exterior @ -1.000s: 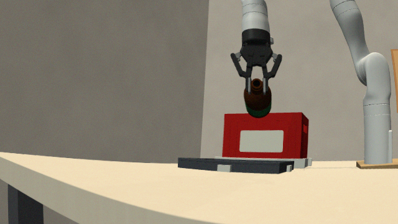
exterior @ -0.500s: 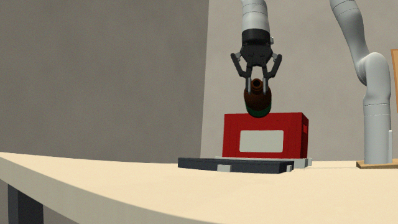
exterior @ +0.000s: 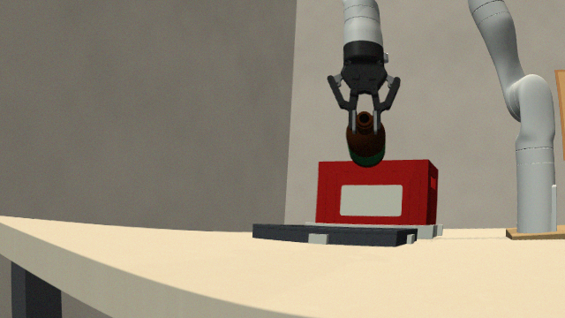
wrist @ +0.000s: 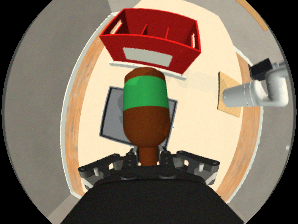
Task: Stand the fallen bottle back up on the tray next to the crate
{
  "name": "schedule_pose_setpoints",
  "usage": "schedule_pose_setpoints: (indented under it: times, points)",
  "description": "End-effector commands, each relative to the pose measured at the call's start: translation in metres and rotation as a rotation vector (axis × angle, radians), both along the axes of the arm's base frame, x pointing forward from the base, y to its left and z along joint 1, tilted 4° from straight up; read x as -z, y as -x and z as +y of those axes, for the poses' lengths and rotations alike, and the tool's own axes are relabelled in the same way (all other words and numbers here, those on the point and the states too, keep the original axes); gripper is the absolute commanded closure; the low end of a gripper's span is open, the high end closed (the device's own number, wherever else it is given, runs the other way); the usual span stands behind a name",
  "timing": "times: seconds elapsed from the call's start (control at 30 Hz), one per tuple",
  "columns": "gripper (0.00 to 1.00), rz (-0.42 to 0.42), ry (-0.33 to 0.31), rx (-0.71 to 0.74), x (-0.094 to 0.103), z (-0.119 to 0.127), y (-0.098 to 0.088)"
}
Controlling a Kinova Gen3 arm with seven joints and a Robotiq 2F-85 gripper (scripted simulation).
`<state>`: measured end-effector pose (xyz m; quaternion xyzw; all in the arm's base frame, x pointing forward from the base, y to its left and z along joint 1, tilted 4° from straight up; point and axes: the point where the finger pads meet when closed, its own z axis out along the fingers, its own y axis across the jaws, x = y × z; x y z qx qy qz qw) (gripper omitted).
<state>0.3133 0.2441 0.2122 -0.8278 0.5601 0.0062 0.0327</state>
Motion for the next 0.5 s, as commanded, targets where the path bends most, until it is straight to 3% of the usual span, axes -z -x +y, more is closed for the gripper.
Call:
schedule_pose_setpoints:
  times: [0.0, 0.47]
  points:
    - [1.0, -0.002, -0.001, 0.0, -0.0006, 0.0002, -0.0003]
    - [1.0, 0.006, -0.004, 0.114, -0.0006, 0.0002, -0.0003]
